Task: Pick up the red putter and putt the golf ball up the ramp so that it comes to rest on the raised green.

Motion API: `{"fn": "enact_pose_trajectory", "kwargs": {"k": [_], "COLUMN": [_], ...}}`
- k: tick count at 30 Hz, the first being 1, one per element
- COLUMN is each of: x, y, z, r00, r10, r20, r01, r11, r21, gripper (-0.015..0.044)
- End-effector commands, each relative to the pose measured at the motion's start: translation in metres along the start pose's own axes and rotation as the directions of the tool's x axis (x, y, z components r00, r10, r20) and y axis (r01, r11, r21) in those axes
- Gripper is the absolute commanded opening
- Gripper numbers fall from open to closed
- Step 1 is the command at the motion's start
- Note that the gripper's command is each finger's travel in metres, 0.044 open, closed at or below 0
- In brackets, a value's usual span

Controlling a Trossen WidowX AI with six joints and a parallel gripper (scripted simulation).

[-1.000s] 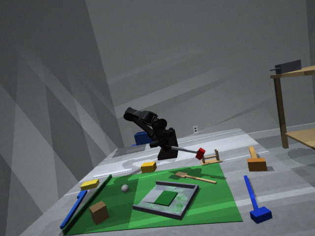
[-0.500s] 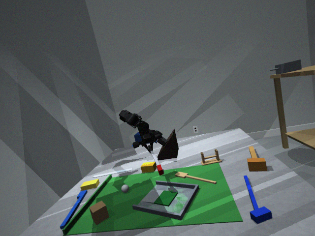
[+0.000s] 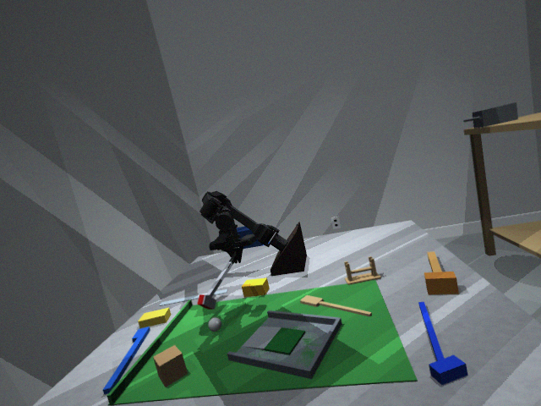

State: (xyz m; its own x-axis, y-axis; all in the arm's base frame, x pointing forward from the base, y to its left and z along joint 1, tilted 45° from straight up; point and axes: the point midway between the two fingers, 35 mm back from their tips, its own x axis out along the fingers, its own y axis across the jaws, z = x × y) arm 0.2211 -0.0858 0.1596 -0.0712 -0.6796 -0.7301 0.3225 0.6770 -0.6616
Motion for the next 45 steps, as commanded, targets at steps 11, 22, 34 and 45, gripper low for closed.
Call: {"fn": "enact_pose_trajectory", "kwargs": {"k": [11,22,34,45], "x": [0.007,0.038,0.056,0.064], "y": [-0.023,-0.024,-0.025,-0.025], "z": [-0.007,-0.007,-0.007,-0.008], "r00": [1.0,1.0,1.0,1.0], "r10": [-0.027,-0.029,-0.029,-0.028], "r20": [0.005,0.007,0.007,0.0], "r01": [0.025,0.028,0.027,0.027], "r11": [0.989,0.989,0.989,0.989], "r21": [0.145,0.145,0.146,0.147], "gripper": [0.0,0.0,0.0,0.0]}}
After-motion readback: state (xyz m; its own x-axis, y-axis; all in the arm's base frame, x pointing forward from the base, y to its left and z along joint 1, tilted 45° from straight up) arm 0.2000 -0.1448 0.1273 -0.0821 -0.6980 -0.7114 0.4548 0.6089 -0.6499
